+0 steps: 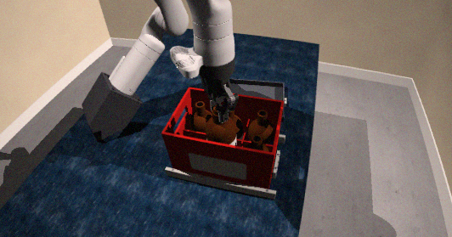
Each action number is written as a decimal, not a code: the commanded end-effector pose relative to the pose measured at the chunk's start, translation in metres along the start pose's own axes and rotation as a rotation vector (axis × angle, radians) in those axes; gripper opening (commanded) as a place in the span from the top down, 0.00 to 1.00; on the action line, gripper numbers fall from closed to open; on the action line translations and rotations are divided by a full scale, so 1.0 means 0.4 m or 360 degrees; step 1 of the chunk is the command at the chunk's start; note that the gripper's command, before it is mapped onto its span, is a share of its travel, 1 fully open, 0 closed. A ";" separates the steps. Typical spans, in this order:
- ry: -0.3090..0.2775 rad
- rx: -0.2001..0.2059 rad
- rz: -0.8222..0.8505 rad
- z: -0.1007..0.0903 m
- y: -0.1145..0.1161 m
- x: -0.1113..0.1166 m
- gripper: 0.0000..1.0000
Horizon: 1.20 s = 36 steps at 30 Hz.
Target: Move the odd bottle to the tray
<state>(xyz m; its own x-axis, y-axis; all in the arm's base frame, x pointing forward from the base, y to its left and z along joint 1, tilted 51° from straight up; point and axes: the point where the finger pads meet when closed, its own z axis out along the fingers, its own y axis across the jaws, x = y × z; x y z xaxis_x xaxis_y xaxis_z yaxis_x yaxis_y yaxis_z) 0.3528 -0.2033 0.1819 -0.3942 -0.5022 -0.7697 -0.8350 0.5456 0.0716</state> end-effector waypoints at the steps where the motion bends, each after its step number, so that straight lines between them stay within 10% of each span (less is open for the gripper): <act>1: 0.0000 0.0003 0.0001 -0.002 -0.001 0.000 1.00; 36: 0.0000 0.0003 0.0001 -0.038 -0.001 0.000 1.00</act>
<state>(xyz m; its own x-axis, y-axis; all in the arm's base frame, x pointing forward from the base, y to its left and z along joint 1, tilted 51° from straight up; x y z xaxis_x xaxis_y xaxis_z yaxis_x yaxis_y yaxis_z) 0.3477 -0.2105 0.1899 -0.3926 -0.5025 -0.7703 -0.8372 0.5421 0.0730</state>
